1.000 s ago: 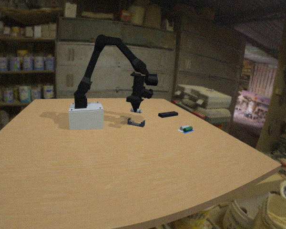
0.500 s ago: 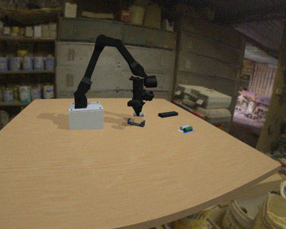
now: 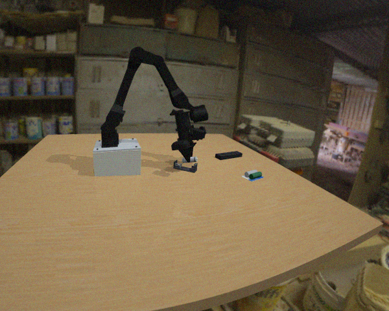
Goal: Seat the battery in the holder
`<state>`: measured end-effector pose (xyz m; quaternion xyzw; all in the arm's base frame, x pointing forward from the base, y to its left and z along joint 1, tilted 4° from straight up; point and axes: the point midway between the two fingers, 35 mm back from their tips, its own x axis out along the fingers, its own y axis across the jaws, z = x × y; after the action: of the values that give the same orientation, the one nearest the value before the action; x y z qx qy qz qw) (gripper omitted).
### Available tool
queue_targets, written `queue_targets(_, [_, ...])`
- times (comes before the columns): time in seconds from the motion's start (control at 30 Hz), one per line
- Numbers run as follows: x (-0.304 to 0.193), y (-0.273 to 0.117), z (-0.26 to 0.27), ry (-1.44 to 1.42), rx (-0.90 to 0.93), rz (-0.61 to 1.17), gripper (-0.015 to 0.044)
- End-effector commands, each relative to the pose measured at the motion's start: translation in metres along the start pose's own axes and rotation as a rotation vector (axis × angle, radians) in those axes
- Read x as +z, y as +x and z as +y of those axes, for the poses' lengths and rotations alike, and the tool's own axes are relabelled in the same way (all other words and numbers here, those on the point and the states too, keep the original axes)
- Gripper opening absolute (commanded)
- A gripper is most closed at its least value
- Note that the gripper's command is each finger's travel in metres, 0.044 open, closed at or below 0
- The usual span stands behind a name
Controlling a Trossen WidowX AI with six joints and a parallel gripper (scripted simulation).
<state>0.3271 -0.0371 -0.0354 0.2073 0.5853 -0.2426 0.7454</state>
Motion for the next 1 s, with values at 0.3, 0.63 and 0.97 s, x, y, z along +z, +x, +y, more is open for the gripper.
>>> queue_targets(0.3, [-0.006,0.008,0.000,0.000,-0.007,-0.095,0.0074])
queue_targets(0.63, [-0.011,0.012,0.000,0.001,-0.008,-0.171,0.0074])
queue_targets(0.97, [-0.016,0.014,-0.001,0.006,-0.008,-0.245,0.0074])
